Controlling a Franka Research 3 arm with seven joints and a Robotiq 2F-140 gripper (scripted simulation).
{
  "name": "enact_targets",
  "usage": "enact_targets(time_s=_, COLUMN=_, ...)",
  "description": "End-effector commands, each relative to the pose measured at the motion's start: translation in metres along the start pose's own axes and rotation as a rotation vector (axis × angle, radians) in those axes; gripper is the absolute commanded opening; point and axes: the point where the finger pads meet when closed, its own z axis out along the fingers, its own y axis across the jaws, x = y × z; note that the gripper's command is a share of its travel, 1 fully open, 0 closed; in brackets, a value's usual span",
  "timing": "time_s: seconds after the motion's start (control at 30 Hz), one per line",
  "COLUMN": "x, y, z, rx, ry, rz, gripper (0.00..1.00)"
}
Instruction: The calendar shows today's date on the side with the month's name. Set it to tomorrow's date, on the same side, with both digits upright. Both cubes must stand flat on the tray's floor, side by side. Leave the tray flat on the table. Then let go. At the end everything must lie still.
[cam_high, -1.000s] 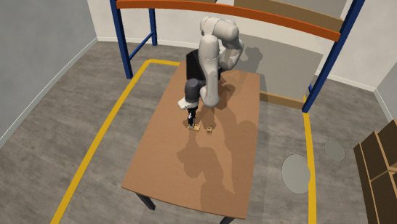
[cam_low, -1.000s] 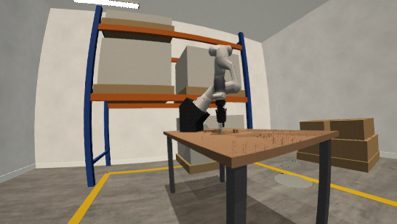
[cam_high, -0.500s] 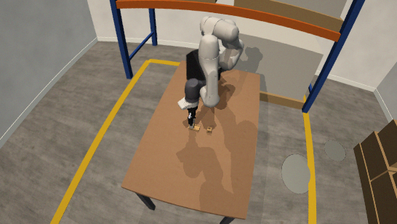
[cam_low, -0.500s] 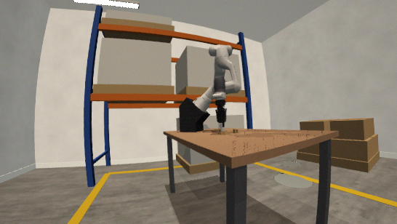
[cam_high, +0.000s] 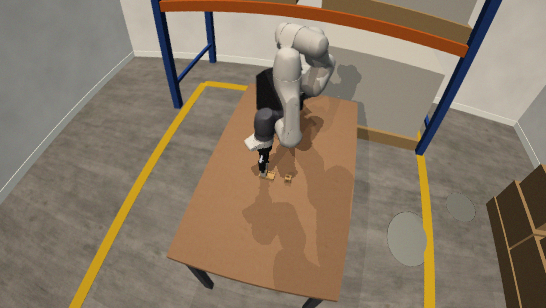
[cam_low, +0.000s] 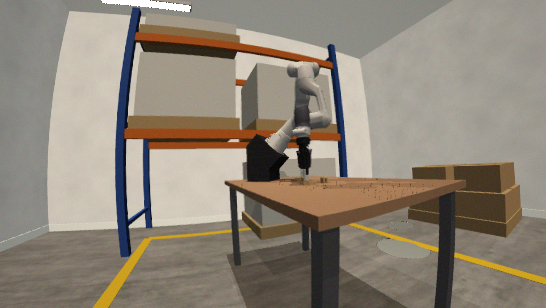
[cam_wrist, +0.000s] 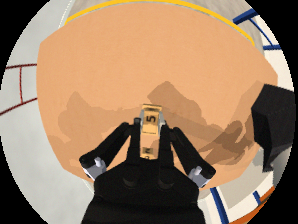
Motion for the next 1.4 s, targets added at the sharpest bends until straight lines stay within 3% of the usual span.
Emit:
enact_targets(time_s=0.0, x=0.0006, y=-0.0012, z=0.0000, rx=0.002, ry=0.001, rz=-0.006, gripper=0.17)
enact_targets(time_s=1.23, x=0.0006, y=-0.0012, z=0.0000, rx=0.002, ry=0.001, rz=-0.006, gripper=0.17)
enact_targets(time_s=1.37, x=0.0006, y=-0.0012, z=0.0000, rx=0.002, ry=0.001, rz=-0.006, gripper=0.22)
